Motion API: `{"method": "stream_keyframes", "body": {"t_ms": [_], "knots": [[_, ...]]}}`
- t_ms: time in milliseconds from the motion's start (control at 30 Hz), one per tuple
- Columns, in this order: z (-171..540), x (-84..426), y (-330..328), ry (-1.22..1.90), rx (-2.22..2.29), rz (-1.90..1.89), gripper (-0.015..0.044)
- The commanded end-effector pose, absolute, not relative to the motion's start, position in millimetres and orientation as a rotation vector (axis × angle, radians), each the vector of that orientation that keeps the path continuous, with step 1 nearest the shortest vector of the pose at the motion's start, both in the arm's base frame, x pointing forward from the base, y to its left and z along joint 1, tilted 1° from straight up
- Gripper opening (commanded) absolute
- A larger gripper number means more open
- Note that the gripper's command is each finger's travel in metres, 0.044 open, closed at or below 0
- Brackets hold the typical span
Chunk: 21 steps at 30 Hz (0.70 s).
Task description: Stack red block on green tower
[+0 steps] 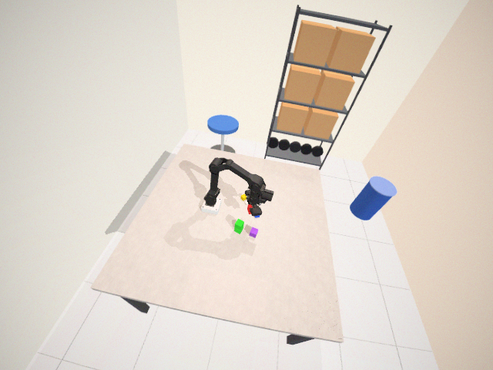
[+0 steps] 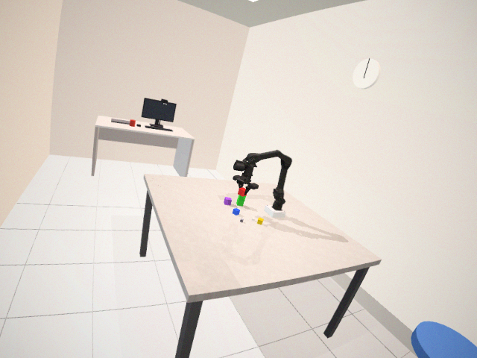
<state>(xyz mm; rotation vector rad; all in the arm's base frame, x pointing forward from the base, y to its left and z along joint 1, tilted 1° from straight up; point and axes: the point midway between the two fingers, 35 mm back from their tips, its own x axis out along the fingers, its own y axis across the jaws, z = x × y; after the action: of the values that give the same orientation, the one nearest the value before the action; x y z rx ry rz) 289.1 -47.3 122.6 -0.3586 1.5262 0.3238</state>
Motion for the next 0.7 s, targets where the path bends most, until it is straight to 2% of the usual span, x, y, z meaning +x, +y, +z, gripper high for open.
{"method": "stream_keyframes", "body": {"t_ms": [0,667], "knots": [[123.5,280.5,-64.3,1.527,-0.355,0.321,0.0000],[123.0,233.0,-133.9,1.530,-0.364,0.323,0.0000]]}}
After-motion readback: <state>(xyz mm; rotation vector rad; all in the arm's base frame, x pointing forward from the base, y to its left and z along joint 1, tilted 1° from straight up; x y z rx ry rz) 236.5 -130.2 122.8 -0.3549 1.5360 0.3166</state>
